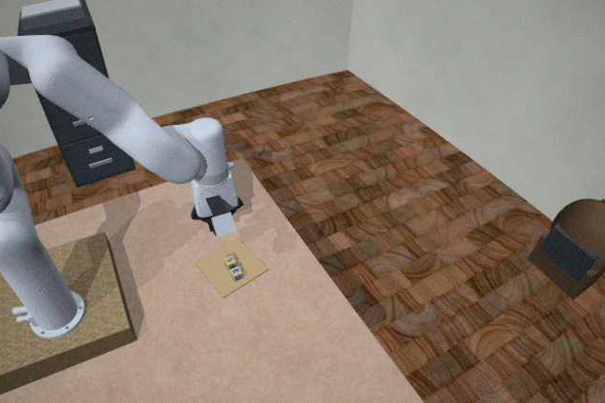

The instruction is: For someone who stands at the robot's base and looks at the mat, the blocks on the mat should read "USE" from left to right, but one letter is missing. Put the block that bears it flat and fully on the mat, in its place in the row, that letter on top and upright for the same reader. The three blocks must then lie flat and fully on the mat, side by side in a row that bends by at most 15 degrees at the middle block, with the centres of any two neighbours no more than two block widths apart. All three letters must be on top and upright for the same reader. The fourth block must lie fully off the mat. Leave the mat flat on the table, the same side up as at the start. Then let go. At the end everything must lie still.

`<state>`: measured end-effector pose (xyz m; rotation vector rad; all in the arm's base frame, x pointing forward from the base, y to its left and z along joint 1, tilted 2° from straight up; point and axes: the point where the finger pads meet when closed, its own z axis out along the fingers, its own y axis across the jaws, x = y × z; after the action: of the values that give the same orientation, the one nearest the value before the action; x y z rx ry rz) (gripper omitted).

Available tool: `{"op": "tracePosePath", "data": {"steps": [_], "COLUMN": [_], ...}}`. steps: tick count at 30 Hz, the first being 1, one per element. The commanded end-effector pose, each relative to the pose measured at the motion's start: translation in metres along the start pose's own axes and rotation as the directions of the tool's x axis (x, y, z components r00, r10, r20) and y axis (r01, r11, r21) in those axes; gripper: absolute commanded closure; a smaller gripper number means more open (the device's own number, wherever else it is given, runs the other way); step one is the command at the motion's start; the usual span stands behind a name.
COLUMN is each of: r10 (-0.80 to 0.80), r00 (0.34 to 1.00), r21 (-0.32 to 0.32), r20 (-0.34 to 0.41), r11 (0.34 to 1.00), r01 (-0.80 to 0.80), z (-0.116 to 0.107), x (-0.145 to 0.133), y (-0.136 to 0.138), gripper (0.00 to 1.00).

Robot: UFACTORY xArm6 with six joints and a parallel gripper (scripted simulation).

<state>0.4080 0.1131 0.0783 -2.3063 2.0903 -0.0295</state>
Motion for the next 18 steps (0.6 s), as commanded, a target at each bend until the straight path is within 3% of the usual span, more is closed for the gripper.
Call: {"op": "tracePosePath", "data": {"steps": [1,18], "r10": [-0.053,-0.081], "r00": [0.999,0.997], "r21": [0.004,0.004], "r20": [0.005,0.005], "r11": [0.999,0.997], "r01": [0.053,0.081], "z": [-0.0013,-0.0012], "x": [-0.0001,-0.0001], "y": [0.0002,0.0012], "gripper": [0.79,0.79]}}
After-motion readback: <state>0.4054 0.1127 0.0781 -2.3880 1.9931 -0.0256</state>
